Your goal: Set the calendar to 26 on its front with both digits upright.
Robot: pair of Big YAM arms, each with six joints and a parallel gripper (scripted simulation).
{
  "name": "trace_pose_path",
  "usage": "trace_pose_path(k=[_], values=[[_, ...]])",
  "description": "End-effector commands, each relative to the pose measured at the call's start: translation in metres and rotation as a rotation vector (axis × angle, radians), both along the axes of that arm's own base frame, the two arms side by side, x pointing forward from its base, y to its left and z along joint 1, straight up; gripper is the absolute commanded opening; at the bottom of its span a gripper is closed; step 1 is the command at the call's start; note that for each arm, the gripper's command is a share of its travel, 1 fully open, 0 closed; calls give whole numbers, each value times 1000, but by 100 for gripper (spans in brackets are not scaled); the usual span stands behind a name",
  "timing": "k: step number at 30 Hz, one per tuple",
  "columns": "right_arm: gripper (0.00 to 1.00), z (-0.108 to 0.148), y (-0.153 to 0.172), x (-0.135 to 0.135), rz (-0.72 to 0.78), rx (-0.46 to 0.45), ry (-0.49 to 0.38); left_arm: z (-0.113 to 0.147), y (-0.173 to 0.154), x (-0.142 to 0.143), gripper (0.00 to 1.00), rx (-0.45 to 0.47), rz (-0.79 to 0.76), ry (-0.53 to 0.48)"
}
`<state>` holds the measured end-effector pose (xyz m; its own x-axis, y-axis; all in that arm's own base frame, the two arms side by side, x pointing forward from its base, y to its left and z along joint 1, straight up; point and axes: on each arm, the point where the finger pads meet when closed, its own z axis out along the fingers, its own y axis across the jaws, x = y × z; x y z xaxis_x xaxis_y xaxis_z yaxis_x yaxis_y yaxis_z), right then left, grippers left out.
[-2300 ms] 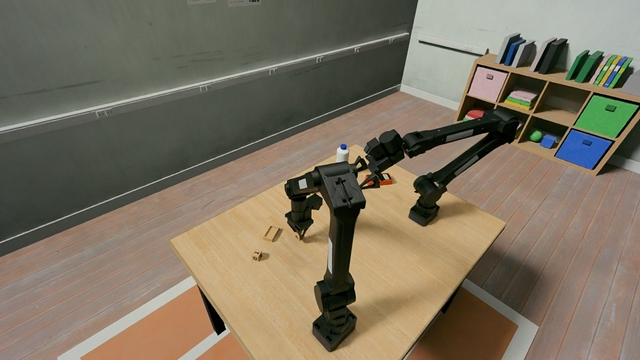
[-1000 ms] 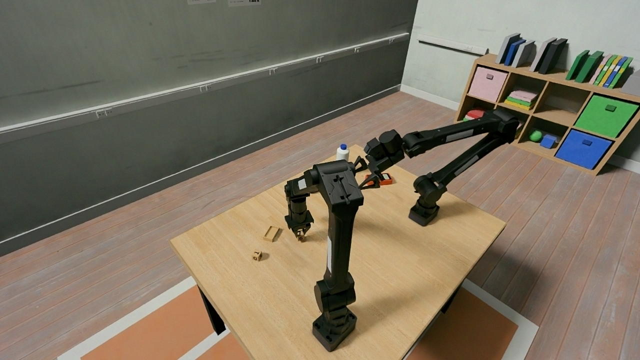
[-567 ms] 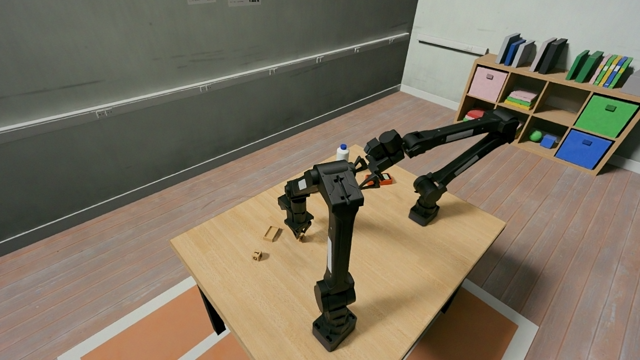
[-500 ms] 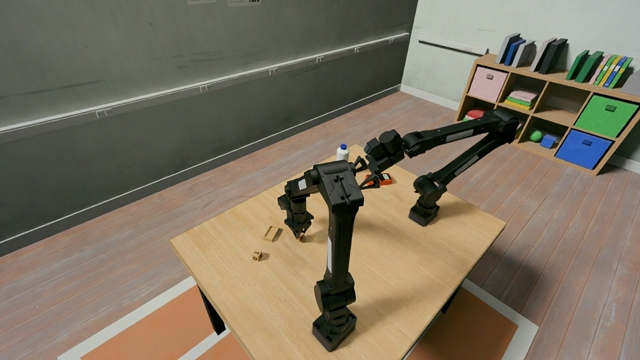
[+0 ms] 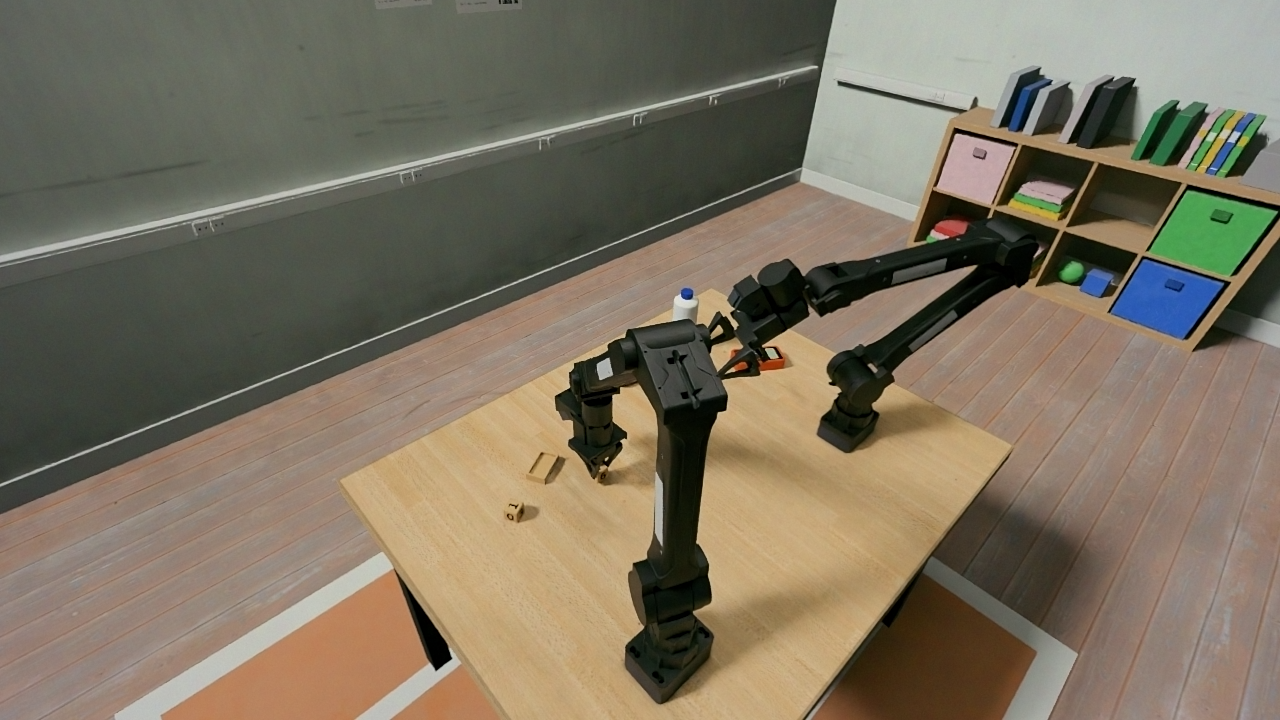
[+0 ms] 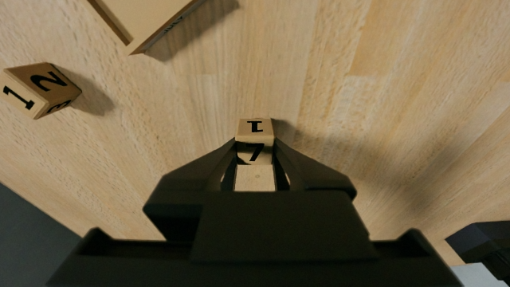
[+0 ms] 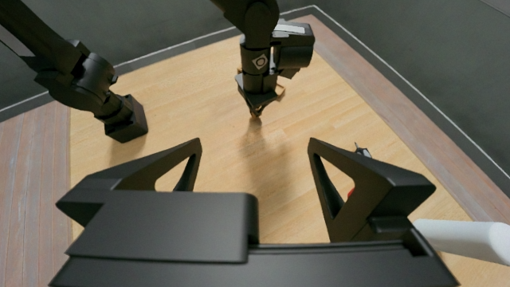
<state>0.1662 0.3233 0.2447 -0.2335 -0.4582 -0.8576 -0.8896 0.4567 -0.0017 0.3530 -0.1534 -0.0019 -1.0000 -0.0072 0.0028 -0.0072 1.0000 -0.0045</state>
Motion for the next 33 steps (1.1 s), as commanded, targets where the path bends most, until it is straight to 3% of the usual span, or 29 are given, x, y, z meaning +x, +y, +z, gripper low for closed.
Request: trace_pose_path(k=[1, 13, 23, 33], values=[[100, 4, 2, 2, -3, 5, 0, -4, -6, 2, 24, 2, -7, -5], [100, 4, 2, 2, -3, 5, 0, -3, -6, 2, 24, -2, -7, -14], [100, 4, 2, 2, -3, 5, 0, -18, -3, -4, 24, 6, -6, 4], [100, 4, 2, 2, -3, 5, 0, -8, -2, 3, 24, -3, 4, -11]])
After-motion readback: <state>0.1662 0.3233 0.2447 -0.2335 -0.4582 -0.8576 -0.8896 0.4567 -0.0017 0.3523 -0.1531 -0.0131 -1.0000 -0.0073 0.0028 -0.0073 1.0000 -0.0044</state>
